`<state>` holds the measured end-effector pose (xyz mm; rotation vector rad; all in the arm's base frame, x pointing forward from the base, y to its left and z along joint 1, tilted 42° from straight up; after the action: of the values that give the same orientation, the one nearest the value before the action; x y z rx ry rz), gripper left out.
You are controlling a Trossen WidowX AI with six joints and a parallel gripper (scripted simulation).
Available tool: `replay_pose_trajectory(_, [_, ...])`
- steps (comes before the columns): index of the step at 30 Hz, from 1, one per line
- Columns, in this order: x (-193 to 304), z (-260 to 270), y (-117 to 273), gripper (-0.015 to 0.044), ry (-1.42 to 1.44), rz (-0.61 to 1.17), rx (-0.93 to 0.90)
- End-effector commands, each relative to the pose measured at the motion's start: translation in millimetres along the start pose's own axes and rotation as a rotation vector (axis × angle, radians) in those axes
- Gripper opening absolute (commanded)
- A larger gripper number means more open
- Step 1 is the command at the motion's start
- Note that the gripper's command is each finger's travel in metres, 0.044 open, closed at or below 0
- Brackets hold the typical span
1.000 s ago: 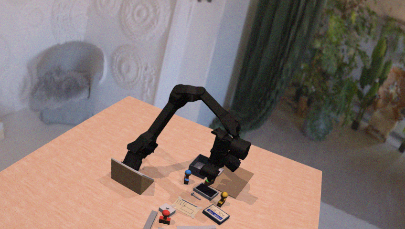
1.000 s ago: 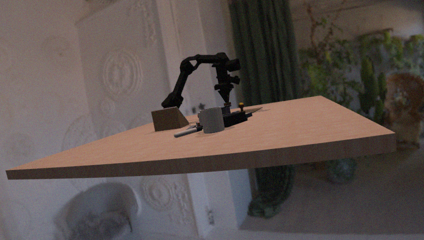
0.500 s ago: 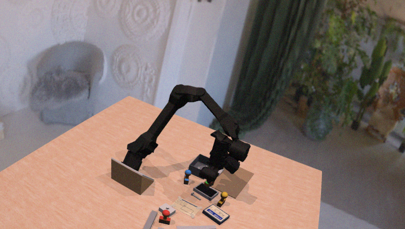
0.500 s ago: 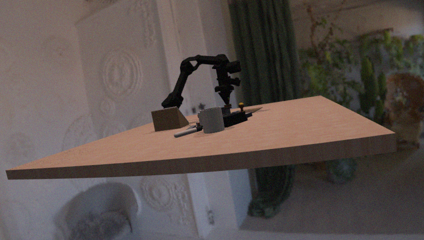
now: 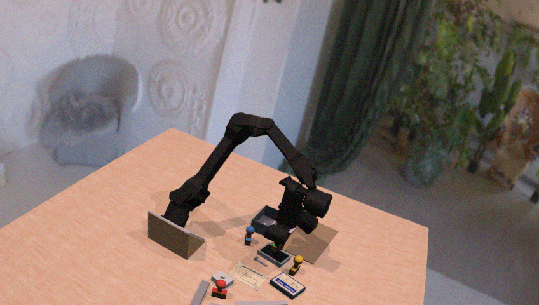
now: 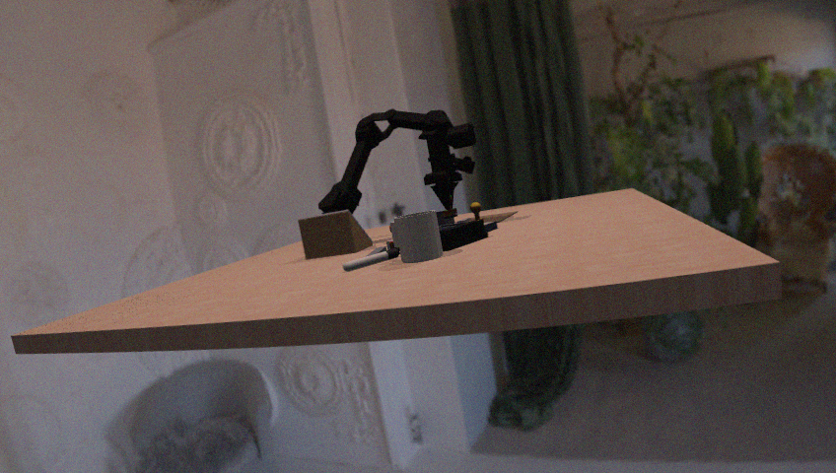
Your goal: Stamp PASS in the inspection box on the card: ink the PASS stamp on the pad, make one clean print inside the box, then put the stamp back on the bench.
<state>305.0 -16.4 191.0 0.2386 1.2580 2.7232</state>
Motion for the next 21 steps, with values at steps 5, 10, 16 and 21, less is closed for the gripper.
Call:
replay_pose_trajectory(5, [1.0, 0.4, -6.4, 0.0, -0.002, 0.004, -0.004])
replay_pose_trajectory(10, [1.3, 0.6, -9.7, 0.0, -0.002, 0.004, -0.005])
replay_pose_trajectory(16, [1.7, 0.8, -13.6, 0.0, -0.002, 0.004, -0.005])
replay_pose_trajectory(21, [2.0, 0.9, -16.8, 0.0, -0.002, 0.004, -0.005])
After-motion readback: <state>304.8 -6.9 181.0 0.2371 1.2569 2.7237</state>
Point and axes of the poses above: the point midway between the two fingers, 35 mm back from their tips, its own y axis back along the fingers, its own z axis across the jaws, x = y × z, the point moved 10 cm from there along y, back along the fingers, and after that the axes turned 11 degrees about -y, right-handed, at the moved point
